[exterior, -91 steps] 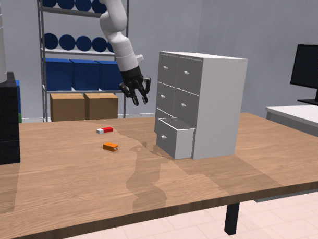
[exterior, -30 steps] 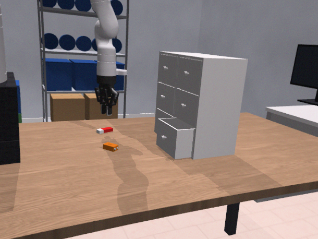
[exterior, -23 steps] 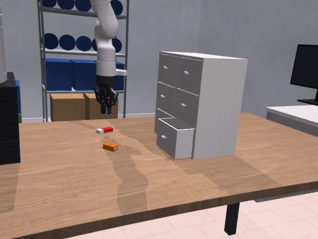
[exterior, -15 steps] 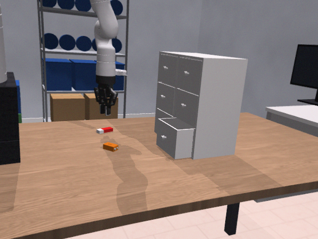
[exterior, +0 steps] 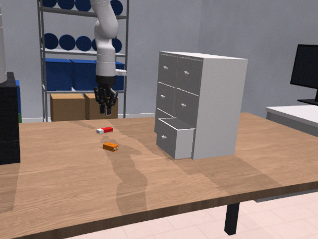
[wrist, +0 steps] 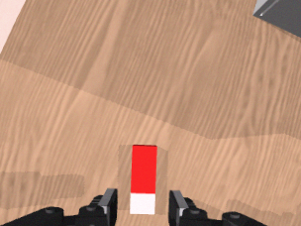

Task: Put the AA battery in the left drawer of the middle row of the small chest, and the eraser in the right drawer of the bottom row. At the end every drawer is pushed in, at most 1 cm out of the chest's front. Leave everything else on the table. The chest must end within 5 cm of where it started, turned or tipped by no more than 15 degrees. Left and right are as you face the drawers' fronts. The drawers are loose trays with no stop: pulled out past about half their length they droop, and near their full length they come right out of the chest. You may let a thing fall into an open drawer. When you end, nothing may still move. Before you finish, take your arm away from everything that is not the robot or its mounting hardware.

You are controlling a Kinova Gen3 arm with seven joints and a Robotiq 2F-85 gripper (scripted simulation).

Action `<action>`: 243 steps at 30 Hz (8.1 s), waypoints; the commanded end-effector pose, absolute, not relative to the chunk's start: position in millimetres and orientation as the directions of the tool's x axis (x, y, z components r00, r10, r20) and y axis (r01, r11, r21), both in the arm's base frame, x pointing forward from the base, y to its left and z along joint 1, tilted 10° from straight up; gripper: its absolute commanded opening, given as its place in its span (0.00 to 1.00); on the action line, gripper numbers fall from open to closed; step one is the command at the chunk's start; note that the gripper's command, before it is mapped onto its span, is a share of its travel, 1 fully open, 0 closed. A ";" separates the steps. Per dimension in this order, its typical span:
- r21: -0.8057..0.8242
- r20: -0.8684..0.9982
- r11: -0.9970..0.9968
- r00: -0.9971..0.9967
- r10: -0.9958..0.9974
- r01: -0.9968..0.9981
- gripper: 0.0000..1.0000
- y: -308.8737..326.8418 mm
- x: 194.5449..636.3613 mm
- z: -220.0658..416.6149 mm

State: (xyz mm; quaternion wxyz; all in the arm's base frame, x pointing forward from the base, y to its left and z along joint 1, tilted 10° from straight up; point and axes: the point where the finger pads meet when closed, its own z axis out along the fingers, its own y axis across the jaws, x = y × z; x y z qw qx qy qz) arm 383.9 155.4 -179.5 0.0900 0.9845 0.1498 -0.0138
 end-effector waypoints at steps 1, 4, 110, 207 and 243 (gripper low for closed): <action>0.173 -0.052 -0.939 0.955 0.293 0.297 0.38 156.0 384.6 -178.9; 0.173 -0.052 -0.939 0.955 0.293 0.297 0.38 156.0 384.6 -178.9; 0.173 -0.051 -0.939 0.955 0.292 0.297 0.38 146.2 385.2 -233.4; 0.172 -0.056 -0.932 0.948 0.315 0.319 0.19 160.9 384.8 -152.1; 0.113 -0.147 -0.635 0.645 0.750 0.764 0.19 157.4 383.3 -153.9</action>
